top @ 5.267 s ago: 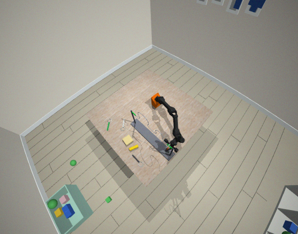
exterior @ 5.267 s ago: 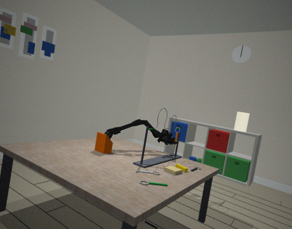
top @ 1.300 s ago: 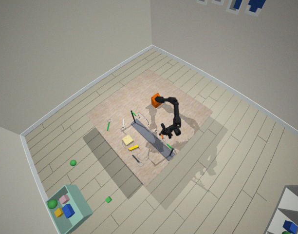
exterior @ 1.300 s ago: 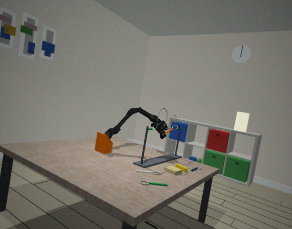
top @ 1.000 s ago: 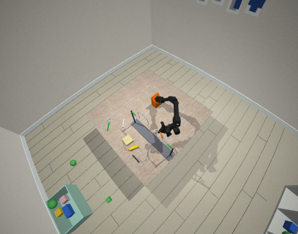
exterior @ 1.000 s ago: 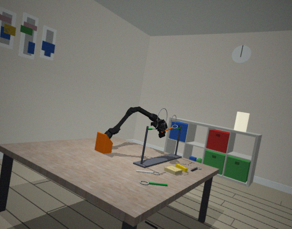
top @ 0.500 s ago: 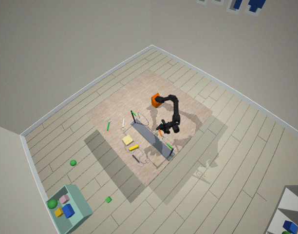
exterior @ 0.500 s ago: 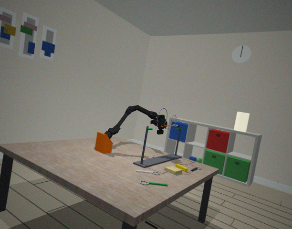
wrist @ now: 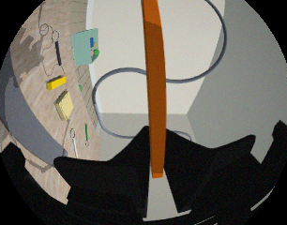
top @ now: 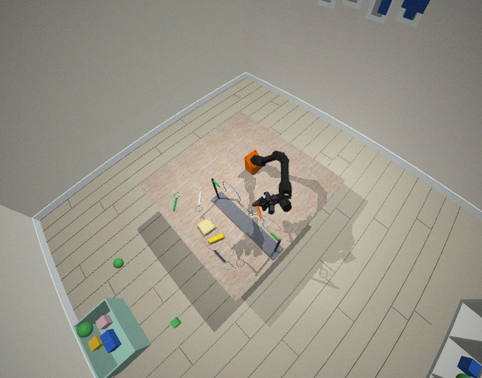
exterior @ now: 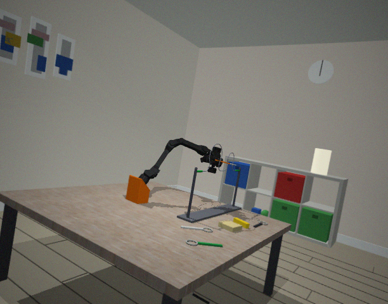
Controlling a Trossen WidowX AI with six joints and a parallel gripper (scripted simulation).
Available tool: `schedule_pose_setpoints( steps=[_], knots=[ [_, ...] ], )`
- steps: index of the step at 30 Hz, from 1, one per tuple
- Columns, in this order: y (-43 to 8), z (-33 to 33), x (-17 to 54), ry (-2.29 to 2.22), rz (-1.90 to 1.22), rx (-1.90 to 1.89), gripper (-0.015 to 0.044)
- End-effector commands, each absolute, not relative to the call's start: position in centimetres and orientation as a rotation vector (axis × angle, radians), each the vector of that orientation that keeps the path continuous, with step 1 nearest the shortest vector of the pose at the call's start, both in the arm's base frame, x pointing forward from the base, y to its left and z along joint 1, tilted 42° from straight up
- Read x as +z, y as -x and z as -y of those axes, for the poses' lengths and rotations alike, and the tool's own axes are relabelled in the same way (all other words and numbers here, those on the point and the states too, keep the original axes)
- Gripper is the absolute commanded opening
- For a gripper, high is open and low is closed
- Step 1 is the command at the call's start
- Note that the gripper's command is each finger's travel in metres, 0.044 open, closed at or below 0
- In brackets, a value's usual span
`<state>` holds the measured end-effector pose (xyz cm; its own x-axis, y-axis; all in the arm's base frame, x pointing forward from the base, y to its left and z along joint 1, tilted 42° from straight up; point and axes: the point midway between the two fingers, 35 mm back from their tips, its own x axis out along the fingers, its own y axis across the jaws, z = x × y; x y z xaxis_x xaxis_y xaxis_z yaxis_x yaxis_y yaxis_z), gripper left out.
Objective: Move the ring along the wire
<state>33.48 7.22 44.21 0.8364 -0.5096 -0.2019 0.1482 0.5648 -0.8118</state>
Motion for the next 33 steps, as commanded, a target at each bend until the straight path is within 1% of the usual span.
schedule_pose_setpoints(
  steps=[1,16,33],
  knots=[
    [-33.2,-6.5,45.2,0.951,-0.445,-0.426,-0.0150],
    [-33.0,-5.9,46.7,0.980,-0.446,-0.434,-0.0150],
    [-33.1,-6.5,46.0,0.737,-0.449,-0.364,-0.0150]
  ],
)
